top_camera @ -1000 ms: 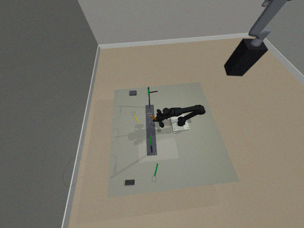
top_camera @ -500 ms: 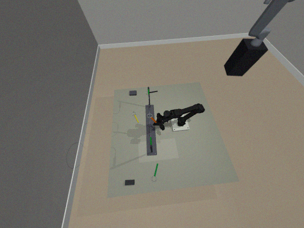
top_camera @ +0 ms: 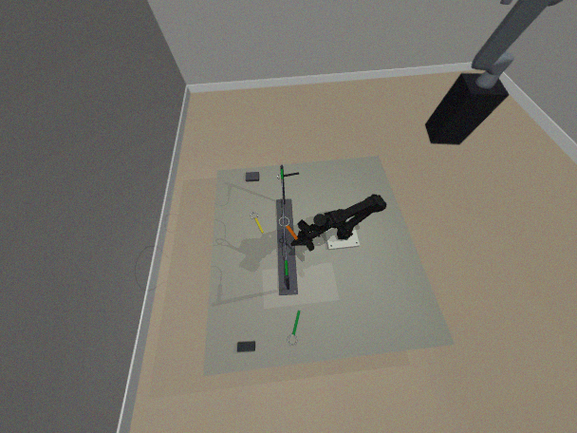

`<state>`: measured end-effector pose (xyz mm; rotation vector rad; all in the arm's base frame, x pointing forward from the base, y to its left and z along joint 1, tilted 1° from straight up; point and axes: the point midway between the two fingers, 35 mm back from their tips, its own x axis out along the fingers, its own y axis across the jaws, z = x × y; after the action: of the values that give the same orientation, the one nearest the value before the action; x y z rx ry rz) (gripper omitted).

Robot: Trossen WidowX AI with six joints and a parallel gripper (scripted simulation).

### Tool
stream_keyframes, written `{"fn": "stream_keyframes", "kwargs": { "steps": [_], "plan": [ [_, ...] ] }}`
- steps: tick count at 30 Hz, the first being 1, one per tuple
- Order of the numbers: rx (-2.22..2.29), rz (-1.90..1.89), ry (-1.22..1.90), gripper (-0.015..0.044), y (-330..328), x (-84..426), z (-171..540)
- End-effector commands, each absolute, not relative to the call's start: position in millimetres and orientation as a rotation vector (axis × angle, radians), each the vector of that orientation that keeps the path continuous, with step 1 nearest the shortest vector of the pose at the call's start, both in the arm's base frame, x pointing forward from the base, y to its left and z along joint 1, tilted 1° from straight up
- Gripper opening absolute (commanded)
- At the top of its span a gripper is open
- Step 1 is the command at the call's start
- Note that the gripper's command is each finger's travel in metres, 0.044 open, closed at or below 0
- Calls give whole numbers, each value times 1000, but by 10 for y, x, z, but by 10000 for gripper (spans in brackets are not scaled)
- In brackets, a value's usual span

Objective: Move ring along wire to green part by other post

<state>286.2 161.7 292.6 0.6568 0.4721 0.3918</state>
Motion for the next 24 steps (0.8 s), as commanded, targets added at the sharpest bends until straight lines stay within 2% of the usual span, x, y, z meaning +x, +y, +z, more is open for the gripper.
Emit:
{"fn": "stream_keyframes", "kwargs": {
  "steps": [1,24],
  "plan": [
    [750,419,467,-150,1721,2844,3031],
    [1320,560,424,-150,2127,2760,3784]
  ]
}}
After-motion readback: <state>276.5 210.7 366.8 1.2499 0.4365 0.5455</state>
